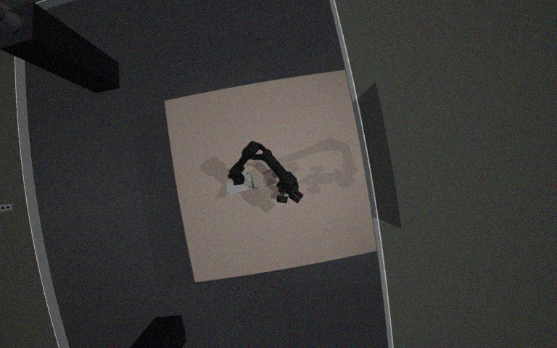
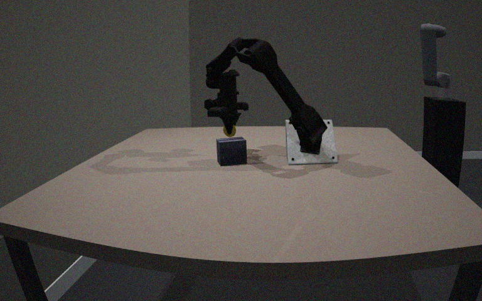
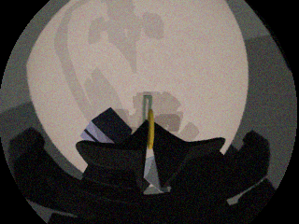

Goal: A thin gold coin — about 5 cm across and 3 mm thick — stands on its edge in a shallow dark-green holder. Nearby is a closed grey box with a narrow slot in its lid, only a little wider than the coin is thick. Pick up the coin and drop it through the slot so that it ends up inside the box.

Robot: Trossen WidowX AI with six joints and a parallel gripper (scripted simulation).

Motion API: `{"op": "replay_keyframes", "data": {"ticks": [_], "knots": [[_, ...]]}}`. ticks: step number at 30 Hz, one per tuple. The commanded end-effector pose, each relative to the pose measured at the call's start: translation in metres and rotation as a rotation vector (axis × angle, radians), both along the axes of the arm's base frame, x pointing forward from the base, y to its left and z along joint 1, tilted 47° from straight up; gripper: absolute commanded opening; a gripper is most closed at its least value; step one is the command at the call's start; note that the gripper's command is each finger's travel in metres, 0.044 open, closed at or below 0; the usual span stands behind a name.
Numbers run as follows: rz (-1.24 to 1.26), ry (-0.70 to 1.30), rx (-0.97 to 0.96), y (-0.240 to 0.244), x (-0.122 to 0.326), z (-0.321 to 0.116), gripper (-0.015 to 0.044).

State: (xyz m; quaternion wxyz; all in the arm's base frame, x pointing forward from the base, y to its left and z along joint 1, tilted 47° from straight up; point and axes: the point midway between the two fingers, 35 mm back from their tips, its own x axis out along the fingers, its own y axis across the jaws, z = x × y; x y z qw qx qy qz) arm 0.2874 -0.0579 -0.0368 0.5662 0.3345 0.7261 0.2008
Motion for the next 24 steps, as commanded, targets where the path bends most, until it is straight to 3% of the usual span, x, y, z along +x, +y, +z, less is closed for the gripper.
{"op": "replay_keyframes", "data": {"ticks": [1,12,24], "knots": [[0.001,-0.004,-0.006,-0.010,0.001,0.008,0.0000],[0.018,-0.019,-0.002,-0.023,0.001,0.022,0.0000],[0.301,-0.311,0.054,-0.021,0.000,0.024,0.0000]]}}
